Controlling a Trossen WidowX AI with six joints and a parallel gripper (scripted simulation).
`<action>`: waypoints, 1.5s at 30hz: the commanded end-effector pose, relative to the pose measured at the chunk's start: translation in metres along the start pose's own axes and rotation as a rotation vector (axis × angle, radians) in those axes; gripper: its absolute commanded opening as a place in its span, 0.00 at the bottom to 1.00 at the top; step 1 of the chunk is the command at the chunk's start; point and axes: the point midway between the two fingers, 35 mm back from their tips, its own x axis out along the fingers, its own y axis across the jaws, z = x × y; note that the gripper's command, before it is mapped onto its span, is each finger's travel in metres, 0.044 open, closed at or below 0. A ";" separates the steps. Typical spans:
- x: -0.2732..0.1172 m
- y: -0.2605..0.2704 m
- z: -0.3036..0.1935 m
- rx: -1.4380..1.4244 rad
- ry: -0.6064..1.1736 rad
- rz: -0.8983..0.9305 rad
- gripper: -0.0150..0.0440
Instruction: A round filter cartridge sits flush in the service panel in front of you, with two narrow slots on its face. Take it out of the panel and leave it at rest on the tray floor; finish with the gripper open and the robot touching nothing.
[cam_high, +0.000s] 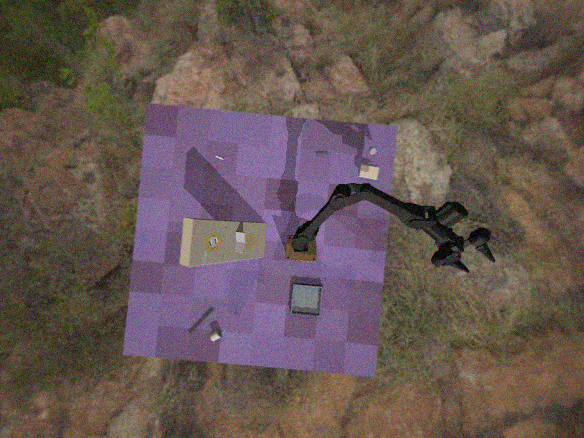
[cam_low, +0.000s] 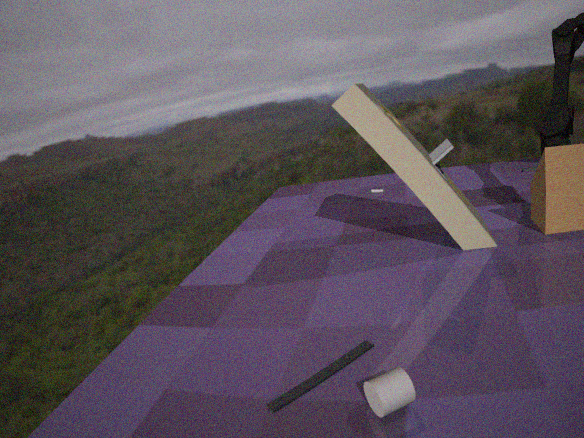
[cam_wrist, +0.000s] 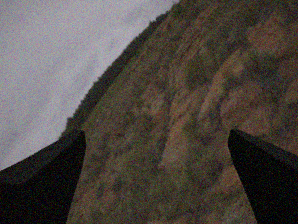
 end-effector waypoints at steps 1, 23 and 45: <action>0.000 0.000 0.001 0.000 -0.003 -0.001 0.89; -0.044 -0.080 0.301 0.055 -0.642 -0.252 0.43; -0.264 -0.205 0.502 0.179 -1.297 -0.661 0.43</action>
